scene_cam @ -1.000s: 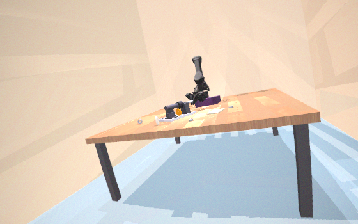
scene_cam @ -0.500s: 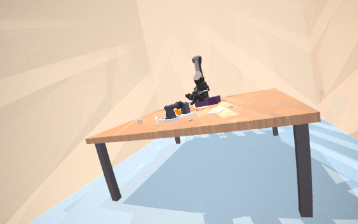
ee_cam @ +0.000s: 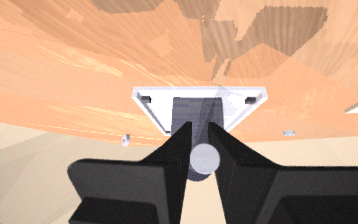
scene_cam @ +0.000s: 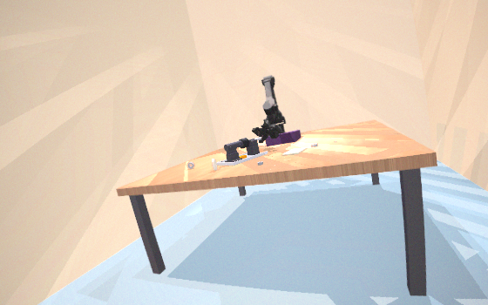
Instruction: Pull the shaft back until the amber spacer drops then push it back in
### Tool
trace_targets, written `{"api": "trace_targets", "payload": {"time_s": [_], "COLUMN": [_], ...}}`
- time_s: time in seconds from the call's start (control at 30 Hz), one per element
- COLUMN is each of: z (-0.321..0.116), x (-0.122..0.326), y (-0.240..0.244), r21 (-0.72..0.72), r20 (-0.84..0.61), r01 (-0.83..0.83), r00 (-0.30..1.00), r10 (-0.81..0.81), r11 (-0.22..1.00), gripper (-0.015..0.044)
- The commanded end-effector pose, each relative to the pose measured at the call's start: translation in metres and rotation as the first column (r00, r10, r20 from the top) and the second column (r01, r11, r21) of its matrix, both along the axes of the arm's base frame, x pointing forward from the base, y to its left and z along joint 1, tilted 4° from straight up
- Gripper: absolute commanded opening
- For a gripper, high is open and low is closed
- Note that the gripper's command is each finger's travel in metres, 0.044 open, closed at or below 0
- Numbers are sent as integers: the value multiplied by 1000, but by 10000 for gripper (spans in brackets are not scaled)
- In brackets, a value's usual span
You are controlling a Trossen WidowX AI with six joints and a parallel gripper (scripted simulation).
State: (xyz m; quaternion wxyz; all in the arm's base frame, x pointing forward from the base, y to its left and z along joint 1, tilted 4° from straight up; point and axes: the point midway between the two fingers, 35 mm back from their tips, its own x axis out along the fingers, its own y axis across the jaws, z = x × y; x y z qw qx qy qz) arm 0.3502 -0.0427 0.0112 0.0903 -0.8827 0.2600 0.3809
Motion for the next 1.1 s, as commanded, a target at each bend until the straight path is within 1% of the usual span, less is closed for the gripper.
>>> {"api": "trace_targets", "payload": {"time_s": [0.0,1.07], "z": [1,1], "x": [3,11], "y": [-2,-8], "r21": [-1,-2], "r20": [5,6], "r01": [3,3], "r00": [1000,1000], "r10": [-3,-3], "r11": [1000,1000], "gripper": [0,0]}}
